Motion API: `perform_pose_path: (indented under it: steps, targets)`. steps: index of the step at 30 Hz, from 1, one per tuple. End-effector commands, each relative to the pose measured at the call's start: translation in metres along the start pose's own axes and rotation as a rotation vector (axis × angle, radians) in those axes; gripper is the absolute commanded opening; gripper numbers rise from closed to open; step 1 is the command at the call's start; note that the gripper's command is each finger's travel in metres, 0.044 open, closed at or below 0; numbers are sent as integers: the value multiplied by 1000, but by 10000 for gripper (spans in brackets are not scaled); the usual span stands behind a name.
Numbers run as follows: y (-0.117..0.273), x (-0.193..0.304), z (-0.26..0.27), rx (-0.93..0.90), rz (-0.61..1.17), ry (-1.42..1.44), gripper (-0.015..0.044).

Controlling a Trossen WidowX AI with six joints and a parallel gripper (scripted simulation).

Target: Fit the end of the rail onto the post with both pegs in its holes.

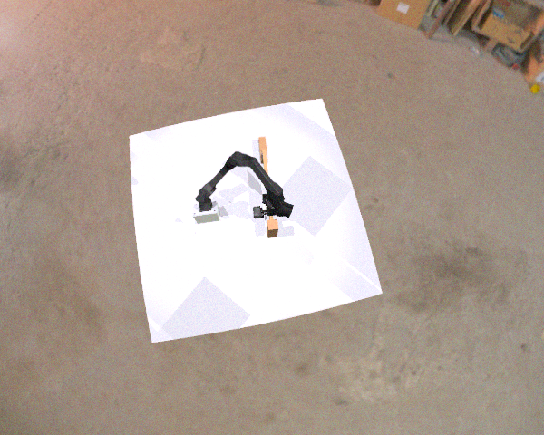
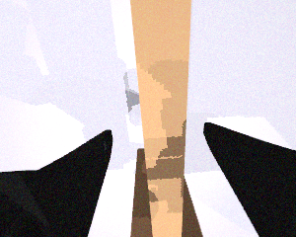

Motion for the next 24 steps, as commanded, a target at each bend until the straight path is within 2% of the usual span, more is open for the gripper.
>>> perform_pose_path:
  steps: [1,5,10,24]
  targets:
    - [0,0,0,1,1,1,440]
    - [2,-1,-1,2,1,1,440]
    - [30,-29,-7,10,6,0,440]
    - [30,-29,-7,10,6,0,440]
Point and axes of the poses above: the point midway between the two fingers, 35 mm back from their tips, its own y axis back along the fingers, its own z axis across the jaws, x = y × z, the point moved 1 cm from there along y, back along the fingers, and after that the axes turned 15 degrees about y, right-handed, at the moved point
